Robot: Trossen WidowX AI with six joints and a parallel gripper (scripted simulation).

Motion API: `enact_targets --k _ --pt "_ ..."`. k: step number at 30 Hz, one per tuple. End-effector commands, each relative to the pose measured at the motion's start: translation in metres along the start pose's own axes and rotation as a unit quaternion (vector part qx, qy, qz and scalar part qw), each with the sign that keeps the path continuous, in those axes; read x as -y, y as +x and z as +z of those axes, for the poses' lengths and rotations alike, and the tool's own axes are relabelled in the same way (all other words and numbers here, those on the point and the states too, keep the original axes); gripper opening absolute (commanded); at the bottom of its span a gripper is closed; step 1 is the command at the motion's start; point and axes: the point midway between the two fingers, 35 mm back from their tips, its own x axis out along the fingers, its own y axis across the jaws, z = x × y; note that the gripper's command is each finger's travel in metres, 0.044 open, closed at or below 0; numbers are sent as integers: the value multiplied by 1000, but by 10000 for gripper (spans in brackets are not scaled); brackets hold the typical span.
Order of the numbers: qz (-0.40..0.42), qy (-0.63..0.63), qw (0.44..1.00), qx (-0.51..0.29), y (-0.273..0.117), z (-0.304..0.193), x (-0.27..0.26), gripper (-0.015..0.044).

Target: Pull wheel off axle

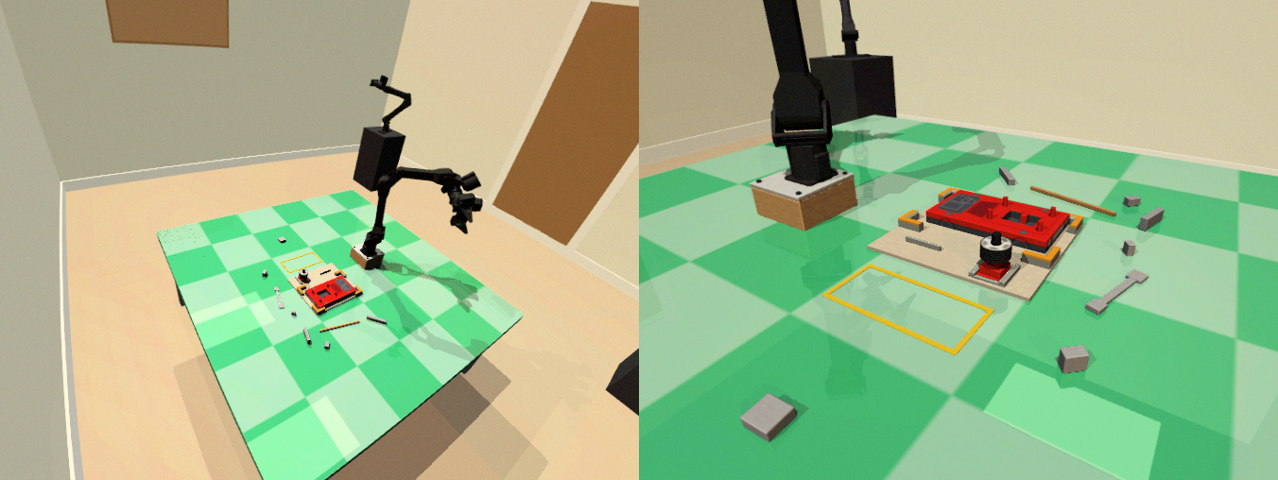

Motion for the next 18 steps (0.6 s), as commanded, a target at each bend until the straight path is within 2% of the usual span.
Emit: enact_targets --k 1,4,10,18 --pt "0 3 1000 -2 2 -1 0 374" --pt "3 42 998 -36 23 -16 5 300" --pt "2 149 981 -122 74 -61 19 300" --pt "-25 280 931 -234 118 -144 41 300"
